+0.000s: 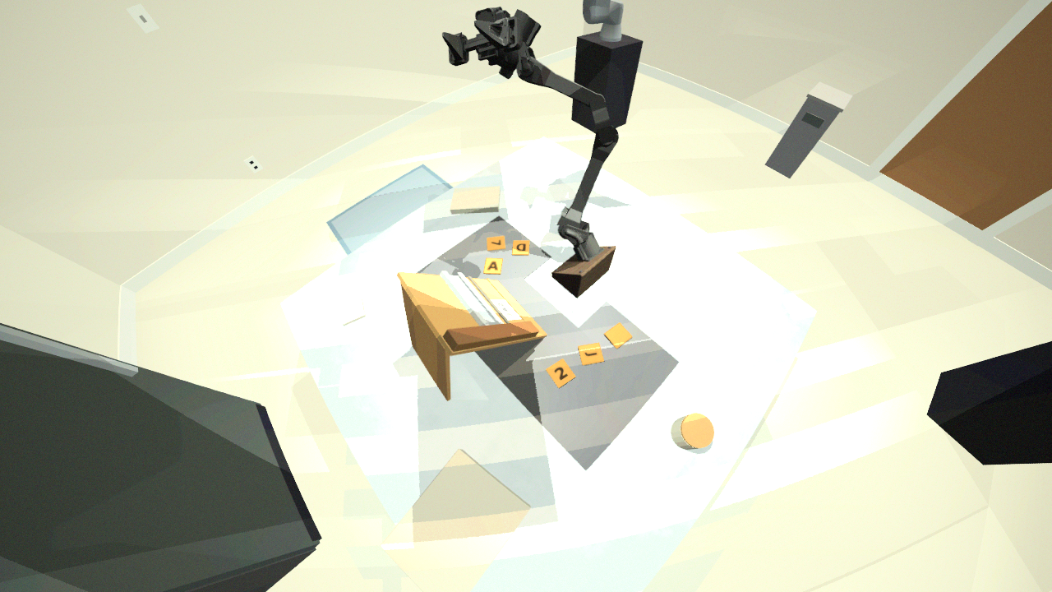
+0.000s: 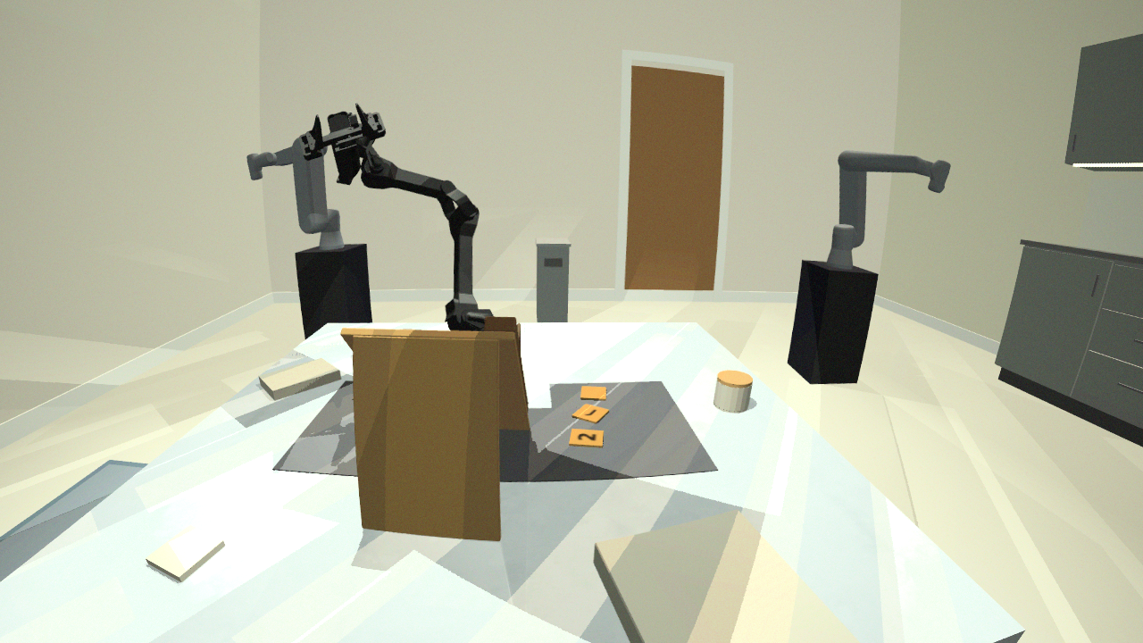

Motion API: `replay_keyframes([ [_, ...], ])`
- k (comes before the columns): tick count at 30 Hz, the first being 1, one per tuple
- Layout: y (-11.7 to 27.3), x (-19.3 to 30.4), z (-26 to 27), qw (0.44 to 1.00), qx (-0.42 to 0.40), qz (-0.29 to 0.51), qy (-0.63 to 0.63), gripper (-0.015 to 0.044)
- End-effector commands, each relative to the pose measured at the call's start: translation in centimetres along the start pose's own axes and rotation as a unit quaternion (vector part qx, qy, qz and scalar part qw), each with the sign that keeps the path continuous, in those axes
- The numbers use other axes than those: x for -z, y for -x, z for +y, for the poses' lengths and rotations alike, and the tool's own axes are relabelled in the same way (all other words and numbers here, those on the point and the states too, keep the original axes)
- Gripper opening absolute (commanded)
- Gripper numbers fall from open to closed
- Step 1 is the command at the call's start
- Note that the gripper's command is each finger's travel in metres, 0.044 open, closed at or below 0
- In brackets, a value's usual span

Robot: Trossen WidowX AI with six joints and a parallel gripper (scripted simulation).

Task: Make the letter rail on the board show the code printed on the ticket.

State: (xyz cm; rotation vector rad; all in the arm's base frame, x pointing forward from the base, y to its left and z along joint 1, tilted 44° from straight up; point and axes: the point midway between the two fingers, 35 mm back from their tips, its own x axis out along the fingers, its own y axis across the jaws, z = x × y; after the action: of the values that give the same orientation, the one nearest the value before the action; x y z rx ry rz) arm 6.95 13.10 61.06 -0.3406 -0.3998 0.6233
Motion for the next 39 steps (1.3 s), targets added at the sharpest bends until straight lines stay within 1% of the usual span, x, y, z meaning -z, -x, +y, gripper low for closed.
replay_keyframes([
  [1, 0.0, 0.1, -0.2, 1.000, 0.002, -0.003, -0.004, 0.0426],
  [2, 0.1, 0.2, -0.8, 1.000, 0.006, -0.011, -0.015, 0.0440],
  [5, 0.1, 1.9, -4.1, 0.995, 0.034, -0.048, -0.080, 0.0440],
  [9, -0.5, 5.8, -8.1, 0.980, 0.079, -0.071, -0.171, 0.0440],
  [13, -1.9, 10.7, -10.1, 0.961, 0.110, -0.061, -0.247, 0.0440],
  [17, -3.6, 16.1, -10.4, 0.942, 0.134, -0.027, -0.307, 0.0440],
  [22, -5.5, 23.6, -9.0, 0.917, 0.170, 0.045, -0.359, 0.0440],
  [26, -6.3, 30.3, -6.5, 0.895, 0.207, 0.127, -0.374, 0.0440],
  [29, -6.2, 35.0, -3.9, 0.881, 0.229, 0.196, -0.365, 0.0440],
  [34, -4.3, 42.2, 1.2, 0.861, 0.254, 0.317, -0.307, 0.0440],
  [39, -0.6, 47.6, 5.9, 0.845, 0.263, 0.422, -0.196, 0.0440],
])
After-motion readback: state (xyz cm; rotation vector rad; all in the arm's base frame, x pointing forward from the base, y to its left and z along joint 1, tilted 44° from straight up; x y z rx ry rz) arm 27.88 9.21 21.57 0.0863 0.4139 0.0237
